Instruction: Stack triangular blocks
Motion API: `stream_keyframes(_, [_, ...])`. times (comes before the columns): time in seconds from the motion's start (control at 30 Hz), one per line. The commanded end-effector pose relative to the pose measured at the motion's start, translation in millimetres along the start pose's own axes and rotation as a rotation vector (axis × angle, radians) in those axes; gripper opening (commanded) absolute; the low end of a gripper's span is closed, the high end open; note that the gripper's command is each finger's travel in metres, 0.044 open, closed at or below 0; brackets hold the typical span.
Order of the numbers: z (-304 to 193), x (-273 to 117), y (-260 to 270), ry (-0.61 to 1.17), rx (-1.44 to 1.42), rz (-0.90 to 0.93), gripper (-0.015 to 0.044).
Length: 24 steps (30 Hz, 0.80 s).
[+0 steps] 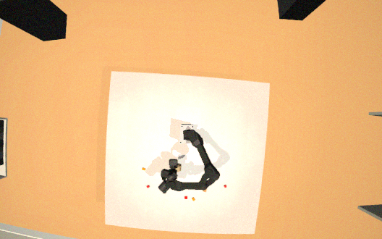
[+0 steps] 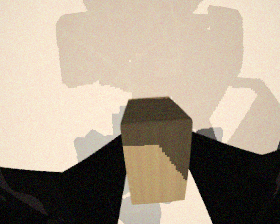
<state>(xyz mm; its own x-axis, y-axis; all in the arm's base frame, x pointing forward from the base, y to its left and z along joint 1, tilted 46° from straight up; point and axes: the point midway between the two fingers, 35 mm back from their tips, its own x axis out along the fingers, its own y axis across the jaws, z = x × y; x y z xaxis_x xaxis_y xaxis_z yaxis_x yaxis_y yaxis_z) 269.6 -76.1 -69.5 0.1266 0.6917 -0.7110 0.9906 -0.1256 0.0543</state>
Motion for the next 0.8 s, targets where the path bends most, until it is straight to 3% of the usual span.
stream_keyframes(0.0, [-2,1,1,0.001,0.004,0.008,0.0000])
stream_keyframes(0.77, [-8,14,0,0.003,0.005,0.009,0.0000])
